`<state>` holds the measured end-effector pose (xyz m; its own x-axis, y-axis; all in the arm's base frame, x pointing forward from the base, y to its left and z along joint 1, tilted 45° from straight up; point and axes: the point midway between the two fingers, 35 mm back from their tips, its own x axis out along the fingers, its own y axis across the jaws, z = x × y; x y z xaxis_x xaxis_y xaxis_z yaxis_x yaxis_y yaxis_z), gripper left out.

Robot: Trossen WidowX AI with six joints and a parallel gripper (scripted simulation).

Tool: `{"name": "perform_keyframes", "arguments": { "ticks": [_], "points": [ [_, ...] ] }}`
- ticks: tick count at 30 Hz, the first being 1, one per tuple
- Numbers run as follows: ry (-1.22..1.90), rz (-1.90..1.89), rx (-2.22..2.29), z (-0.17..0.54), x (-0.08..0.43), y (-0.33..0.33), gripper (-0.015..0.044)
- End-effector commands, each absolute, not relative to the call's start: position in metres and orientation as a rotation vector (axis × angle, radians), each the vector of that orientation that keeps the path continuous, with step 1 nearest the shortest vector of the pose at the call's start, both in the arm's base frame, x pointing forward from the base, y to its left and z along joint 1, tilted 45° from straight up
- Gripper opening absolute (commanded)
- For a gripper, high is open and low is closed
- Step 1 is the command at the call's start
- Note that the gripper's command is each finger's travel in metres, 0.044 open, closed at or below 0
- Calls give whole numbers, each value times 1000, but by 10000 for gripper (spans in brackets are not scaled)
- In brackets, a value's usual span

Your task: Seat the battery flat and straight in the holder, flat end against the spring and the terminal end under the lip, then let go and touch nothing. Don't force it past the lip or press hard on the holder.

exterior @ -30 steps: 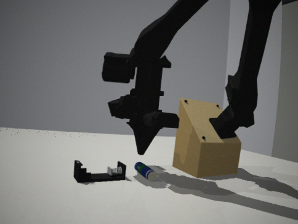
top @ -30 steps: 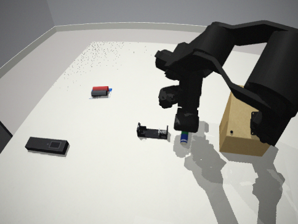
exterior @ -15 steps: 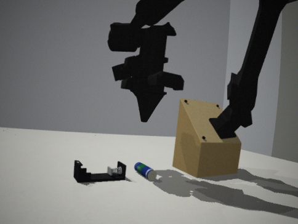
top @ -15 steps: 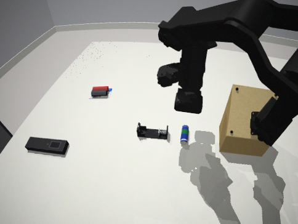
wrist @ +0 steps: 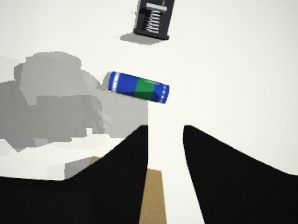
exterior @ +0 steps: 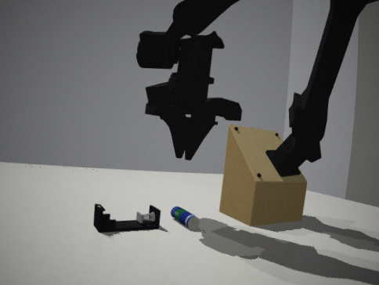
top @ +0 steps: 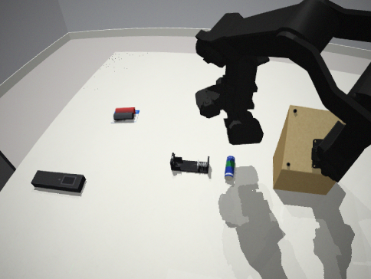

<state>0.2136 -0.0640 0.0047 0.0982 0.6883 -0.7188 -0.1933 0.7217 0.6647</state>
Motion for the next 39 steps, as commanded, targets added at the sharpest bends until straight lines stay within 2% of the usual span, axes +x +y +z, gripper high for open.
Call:
{"name": "perform_keyframes", "arguments": {
  "ticks": [1,3,10,39],
  "points": [
    [1169,907,176,-3,215,-47,184],
    [1056,1032,-9,-8,216,-39,234],
    [634,1366,-586,-21,217,-11,234],
    [624,1372,-601,-40,220,6,234]
  ]
}}
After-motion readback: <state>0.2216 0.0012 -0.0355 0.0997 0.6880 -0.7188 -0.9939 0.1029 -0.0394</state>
